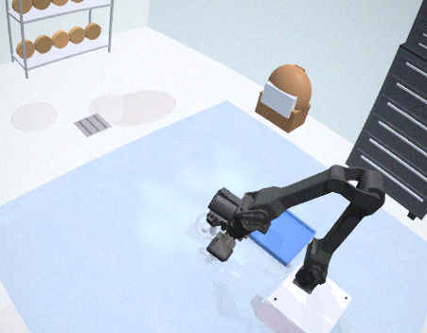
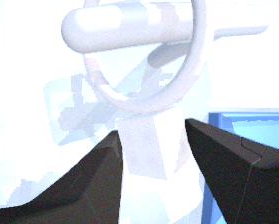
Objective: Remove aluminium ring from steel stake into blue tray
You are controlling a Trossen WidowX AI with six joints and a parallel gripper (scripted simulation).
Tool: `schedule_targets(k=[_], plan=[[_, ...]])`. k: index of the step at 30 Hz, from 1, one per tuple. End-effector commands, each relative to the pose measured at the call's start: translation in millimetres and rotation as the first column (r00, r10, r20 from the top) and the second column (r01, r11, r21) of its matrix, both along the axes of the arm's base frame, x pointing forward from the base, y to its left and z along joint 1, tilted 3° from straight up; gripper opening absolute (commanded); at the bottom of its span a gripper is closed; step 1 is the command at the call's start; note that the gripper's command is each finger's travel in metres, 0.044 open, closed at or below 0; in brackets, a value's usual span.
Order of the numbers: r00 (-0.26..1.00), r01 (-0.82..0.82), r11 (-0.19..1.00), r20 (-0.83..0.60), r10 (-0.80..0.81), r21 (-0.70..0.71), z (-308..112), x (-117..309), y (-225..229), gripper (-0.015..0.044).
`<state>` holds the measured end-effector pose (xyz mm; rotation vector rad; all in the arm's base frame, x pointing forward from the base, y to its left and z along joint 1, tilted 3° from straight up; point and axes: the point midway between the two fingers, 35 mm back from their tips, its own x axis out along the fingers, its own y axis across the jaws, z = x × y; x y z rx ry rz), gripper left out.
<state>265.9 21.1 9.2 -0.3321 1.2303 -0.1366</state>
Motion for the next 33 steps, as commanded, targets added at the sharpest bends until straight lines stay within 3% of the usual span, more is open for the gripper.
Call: schedule_targets(k=[1, 33], plan=[[1.000, 0.003, 1.000, 0.010, -0.003, -0.002, 4.2, 0.9, 2.8, 0.0000], [1.000, 0.003, 1.000, 0.009, -0.003, 0.001, 4.2, -3.1, 28.9, 0.0000]])
